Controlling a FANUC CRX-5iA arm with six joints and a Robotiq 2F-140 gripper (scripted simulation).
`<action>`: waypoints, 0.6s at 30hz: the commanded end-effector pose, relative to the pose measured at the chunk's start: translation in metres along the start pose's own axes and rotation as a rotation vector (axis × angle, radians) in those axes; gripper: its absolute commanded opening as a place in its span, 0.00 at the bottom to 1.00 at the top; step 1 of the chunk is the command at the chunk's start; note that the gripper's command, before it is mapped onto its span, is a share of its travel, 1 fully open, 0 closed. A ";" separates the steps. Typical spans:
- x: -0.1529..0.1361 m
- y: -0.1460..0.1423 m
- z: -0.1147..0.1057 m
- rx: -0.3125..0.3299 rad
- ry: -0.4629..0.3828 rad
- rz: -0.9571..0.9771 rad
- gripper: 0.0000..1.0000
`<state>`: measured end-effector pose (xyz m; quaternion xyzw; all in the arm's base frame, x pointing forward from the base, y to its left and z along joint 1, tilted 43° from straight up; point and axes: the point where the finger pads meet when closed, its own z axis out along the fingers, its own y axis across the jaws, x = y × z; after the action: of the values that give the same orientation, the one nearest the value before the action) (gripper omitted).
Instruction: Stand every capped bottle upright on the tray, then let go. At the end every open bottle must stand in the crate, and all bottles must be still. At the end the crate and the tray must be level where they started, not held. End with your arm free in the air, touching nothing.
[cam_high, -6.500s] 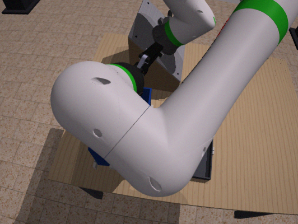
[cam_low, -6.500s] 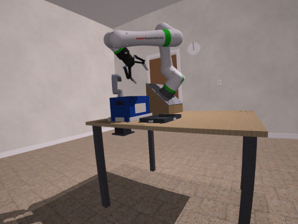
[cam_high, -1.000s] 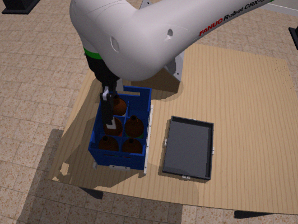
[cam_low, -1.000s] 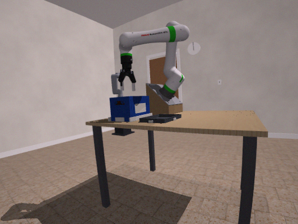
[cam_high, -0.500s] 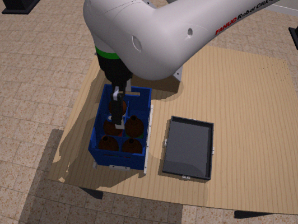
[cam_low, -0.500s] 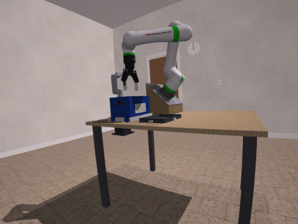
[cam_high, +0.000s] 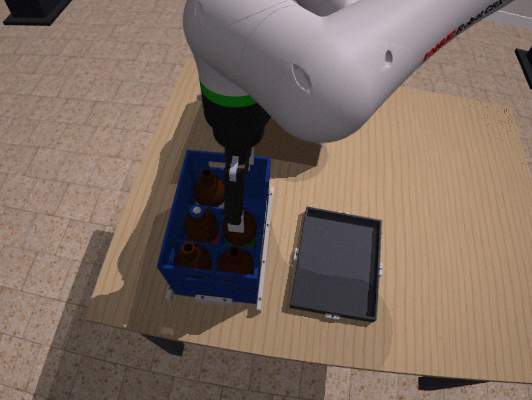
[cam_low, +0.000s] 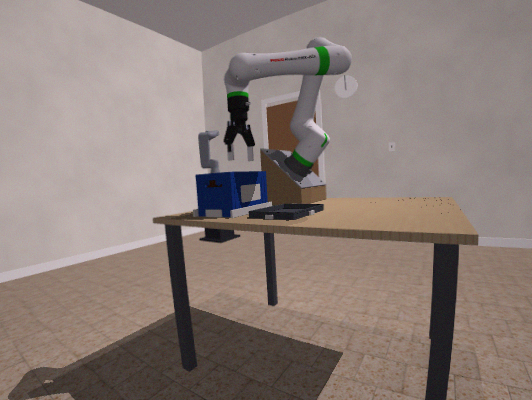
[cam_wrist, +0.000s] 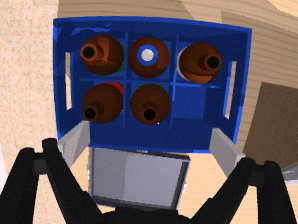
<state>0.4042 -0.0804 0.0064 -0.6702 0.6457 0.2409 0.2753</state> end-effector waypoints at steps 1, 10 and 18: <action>-0.007 -0.001 0.000 0.000 0.001 0.000 1.00; -0.022 -0.002 0.000 0.000 0.000 0.000 1.00; -0.022 -0.002 0.000 0.000 0.000 0.000 1.00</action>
<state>0.4048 -0.0640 0.0217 -0.6701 0.6459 0.2409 0.2753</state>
